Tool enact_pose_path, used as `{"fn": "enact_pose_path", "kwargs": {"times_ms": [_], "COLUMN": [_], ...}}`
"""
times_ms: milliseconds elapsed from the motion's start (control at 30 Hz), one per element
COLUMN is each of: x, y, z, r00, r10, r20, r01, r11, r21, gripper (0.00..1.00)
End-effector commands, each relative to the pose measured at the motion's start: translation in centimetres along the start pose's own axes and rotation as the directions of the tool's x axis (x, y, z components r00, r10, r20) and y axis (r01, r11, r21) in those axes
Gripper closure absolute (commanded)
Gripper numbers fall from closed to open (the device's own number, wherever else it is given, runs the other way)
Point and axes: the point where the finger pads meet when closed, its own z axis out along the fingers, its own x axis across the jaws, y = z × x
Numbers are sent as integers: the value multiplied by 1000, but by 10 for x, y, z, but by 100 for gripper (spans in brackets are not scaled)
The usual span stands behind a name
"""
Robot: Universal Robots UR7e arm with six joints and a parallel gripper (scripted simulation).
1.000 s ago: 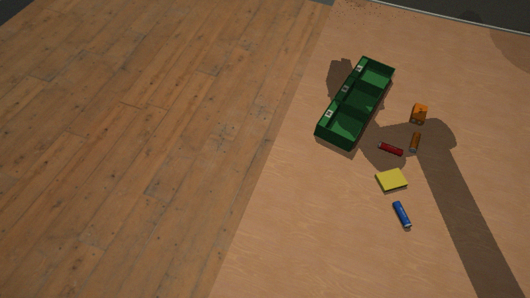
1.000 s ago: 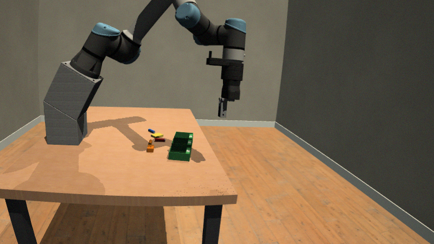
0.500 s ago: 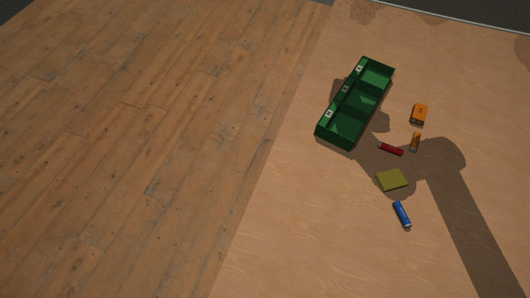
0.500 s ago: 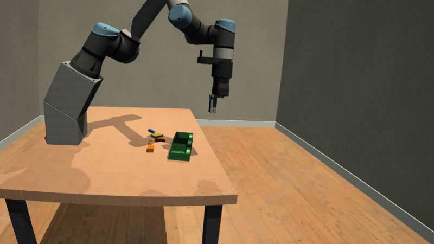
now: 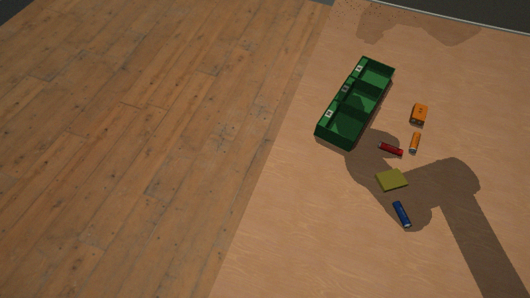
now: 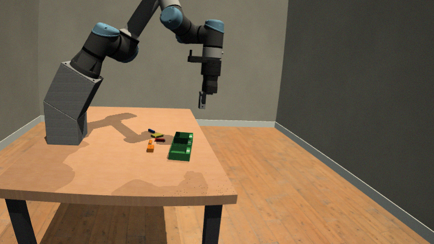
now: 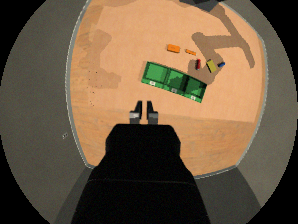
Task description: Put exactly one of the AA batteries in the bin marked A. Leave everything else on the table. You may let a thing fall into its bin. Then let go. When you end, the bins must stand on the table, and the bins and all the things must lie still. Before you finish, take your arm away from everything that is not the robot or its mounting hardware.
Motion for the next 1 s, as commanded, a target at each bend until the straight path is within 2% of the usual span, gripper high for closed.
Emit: {"fn": "enact_pose_path", "kwargs": {"times_ms": [0,33,167,300,400,467,533,633,667,800,933,967], "x": [17,24,52,52,73,73,85,85,92,118,118,125], "y": [-7,-11,-26,-26,-39,-39,-46,-46,-51,-69,-69,-74], "z": [-3,-3,-4,-4,-5,-5,-6,-6,-6,-6,-6,-6], "r00": [1000,1000,1000,1000,1000,1000,1000,1000,999,999,999,998], "r10": [2,12,12,12,22,22,22,22,31,31,31,41], "r20": [0,-10,-10,-10,-21,-21,-21,-21,-32,-32,-32,-43], "r01": [-2,-12,-12,-12,-22,-22,-22,-22,-32,-32,-32,-41], "r11": [1000,1000,1000,1000,1000,1000,1000,1000,999,999,999,999], "r21": [-3,-5,-5,-5,-6,-6,-6,-6,-7,-7,-7,-8], "gripper": [69,69,69,69,69,69,69,69,69,69,69,69]}}
